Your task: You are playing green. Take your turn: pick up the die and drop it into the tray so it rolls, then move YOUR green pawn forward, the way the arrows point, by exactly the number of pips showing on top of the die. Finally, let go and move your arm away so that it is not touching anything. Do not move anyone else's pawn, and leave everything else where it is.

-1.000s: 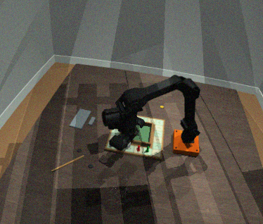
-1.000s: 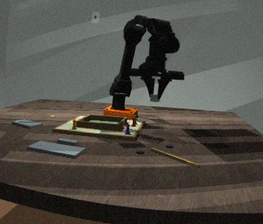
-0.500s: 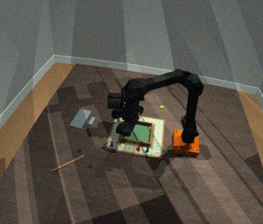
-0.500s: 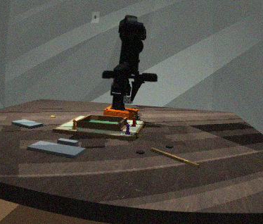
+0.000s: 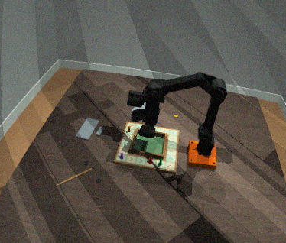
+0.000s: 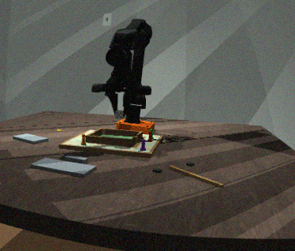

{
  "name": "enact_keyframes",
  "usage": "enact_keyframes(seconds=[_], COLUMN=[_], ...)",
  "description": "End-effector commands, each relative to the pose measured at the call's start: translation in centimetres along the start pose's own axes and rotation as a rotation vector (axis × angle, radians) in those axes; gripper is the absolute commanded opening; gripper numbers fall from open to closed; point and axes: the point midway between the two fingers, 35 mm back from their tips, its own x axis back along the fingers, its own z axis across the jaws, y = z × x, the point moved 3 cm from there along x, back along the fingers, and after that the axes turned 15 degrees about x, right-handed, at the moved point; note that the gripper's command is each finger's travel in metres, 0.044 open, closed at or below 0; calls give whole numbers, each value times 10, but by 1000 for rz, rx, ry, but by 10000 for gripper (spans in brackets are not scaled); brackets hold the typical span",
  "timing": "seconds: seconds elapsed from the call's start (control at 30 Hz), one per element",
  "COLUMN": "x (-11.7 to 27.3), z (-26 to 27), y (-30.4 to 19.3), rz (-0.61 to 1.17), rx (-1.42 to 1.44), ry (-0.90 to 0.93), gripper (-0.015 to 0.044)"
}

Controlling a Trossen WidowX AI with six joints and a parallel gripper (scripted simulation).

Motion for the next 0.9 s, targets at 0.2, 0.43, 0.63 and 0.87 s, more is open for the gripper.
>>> enact_keyframes(seconds=[0.2,0.43,0.63,0.87], x=[-7,-12,-16,-21], z=[-14,-12,-12,-12], y=[-14,-17,-21,-26], rz=[-83,-313,-511,-743], rx=[45,41,39,40], ry=[-18,-78,-124,-177], gripper=[0,0,0,0])
